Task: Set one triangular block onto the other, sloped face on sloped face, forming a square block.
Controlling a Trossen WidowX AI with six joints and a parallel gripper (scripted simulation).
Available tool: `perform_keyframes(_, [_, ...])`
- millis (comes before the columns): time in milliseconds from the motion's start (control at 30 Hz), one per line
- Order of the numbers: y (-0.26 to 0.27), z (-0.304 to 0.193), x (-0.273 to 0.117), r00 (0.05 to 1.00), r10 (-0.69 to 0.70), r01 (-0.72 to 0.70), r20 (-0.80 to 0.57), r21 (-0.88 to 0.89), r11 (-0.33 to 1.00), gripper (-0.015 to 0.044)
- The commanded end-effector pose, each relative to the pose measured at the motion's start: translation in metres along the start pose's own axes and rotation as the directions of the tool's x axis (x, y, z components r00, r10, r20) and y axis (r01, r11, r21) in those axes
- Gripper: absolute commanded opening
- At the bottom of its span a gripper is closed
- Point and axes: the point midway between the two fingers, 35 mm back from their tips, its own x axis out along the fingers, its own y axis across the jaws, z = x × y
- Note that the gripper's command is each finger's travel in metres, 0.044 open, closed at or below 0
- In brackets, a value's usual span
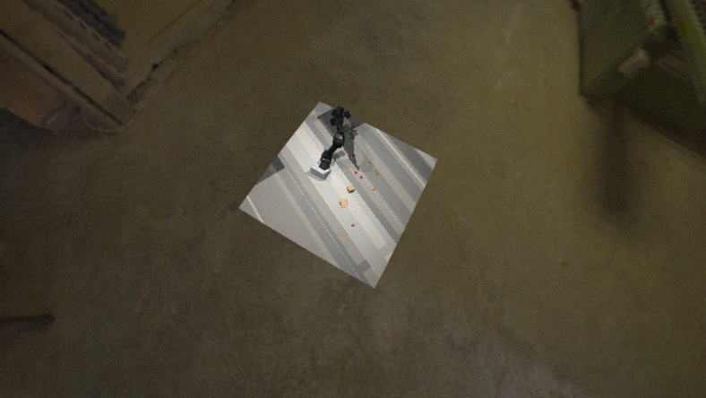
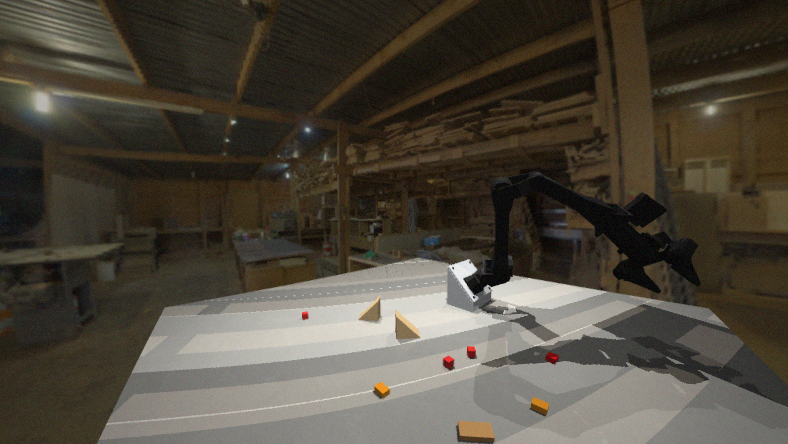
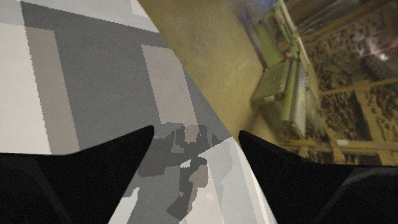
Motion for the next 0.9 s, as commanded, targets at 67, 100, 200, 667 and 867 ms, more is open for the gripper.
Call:
perform_keyframes(67, [-0.017,-0.055,0.034,0.977,-0.031,-0.003,-0.213,-0.158,0.988,0.044])
perform_keyframes(100, [-0.022,-0.067,0.039,0.967,-0.037,-0.008,-0.25,-0.179,0.984,0.044])
perform_keyframes(200, [-0.036,-0.103,0.049,0.93,-0.054,-0.035,-0.362,-0.233,0.972,0.044])
perform_keyframes(667, [-0.11,-0.269,0.027,0.652,-0.071,-0.248,-0.754,-0.301,0.921,0.044])
perform_keyframes(867, [-0.126,-0.361,-0.01,0.469,0.019,-0.392,-0.883,-0.188,0.901,0.044])
